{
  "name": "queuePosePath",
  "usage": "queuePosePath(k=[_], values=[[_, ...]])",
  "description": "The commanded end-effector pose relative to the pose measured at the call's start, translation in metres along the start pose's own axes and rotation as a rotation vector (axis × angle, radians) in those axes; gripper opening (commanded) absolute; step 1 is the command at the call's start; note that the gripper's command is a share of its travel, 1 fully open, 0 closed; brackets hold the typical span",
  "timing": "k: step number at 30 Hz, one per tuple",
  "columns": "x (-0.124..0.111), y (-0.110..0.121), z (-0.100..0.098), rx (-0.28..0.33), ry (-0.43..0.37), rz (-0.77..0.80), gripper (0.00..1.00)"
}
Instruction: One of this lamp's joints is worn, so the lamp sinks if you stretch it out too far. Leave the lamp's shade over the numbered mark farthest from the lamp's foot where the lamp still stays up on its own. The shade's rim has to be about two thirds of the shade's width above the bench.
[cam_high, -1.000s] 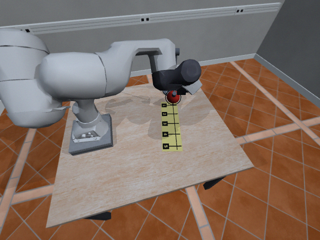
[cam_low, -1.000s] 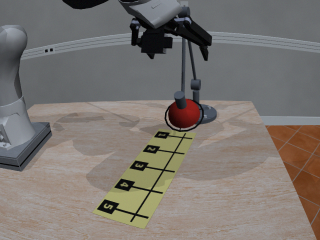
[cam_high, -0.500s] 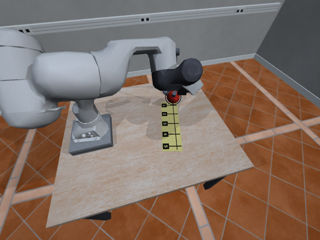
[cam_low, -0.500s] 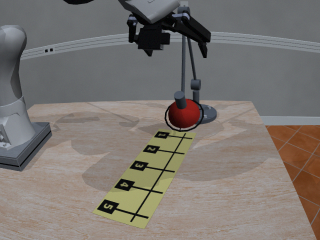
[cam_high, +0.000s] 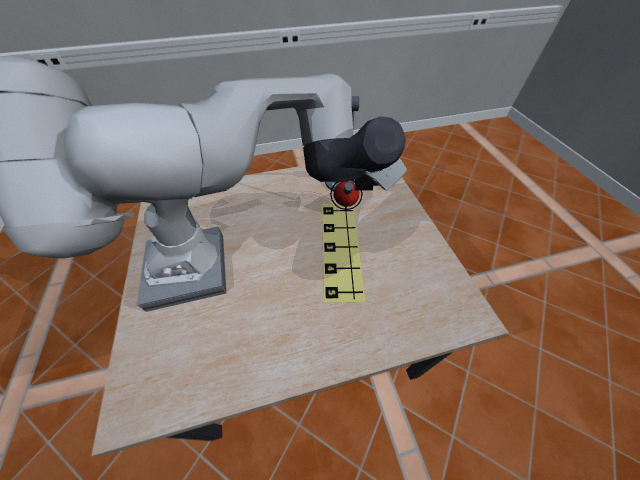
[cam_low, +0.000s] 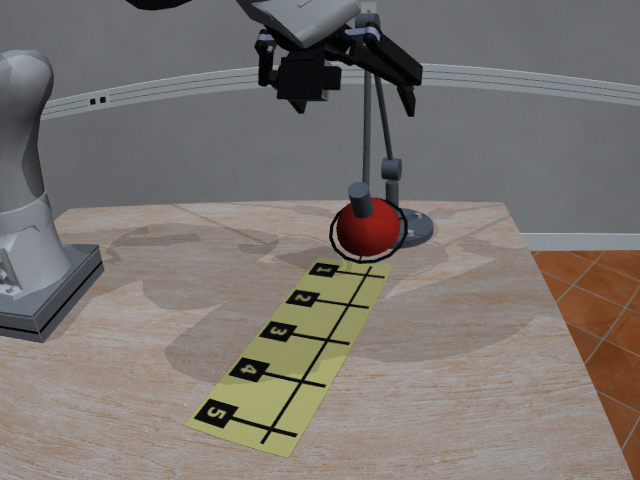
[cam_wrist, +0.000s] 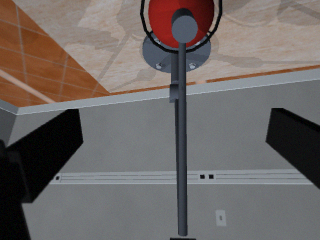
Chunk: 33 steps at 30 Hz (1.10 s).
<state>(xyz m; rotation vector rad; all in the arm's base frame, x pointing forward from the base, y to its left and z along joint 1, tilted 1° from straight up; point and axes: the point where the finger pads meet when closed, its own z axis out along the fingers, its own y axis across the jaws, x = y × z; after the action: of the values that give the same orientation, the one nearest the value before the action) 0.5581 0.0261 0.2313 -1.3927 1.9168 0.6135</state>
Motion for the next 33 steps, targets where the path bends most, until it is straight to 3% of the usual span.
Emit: queuePosePath(k=[1,25,33], values=[[0.0,0.0,0.0,0.001,0.0,0.0,1.0],[0.0,0.0,0.0,0.0,0.0,0.0,1.0],[-0.001,0.003,0.022,-0.006,0.003,0.0,1.0]])
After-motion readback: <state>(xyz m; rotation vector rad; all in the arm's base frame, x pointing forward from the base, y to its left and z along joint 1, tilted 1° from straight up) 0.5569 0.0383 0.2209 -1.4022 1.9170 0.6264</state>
